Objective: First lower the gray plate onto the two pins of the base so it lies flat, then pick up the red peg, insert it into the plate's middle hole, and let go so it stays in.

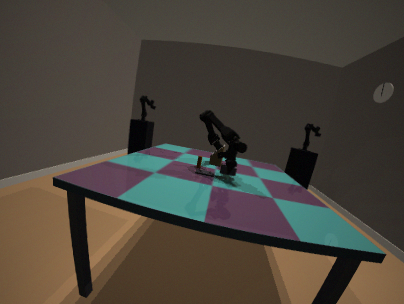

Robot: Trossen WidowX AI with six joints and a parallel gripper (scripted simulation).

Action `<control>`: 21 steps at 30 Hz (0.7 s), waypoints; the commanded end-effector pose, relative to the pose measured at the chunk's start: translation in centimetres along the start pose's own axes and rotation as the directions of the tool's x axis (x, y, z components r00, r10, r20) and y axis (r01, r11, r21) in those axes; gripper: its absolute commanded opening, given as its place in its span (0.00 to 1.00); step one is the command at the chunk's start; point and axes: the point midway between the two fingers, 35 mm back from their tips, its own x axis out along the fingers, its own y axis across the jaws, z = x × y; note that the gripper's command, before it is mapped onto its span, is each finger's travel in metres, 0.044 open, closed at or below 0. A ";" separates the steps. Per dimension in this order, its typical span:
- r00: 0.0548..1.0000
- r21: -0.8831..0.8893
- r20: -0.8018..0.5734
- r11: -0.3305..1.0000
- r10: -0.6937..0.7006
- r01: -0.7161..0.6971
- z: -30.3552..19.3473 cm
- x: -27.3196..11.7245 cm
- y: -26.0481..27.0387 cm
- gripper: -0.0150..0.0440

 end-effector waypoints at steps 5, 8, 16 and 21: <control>1.000 0.007 -0.009 1.000 0.009 -0.009 -0.1 -2.6 0.6 0.25; 1.000 0.007 -0.009 1.000 0.009 -0.009 -0.2 -3.6 0.7 0.25; 1.000 0.008 -0.011 1.000 0.009 -0.009 -0.2 -6.1 0.8 0.25; 1.000 0.008 -0.011 1.000 0.009 -0.009 -0.2 -7.7 0.7 0.25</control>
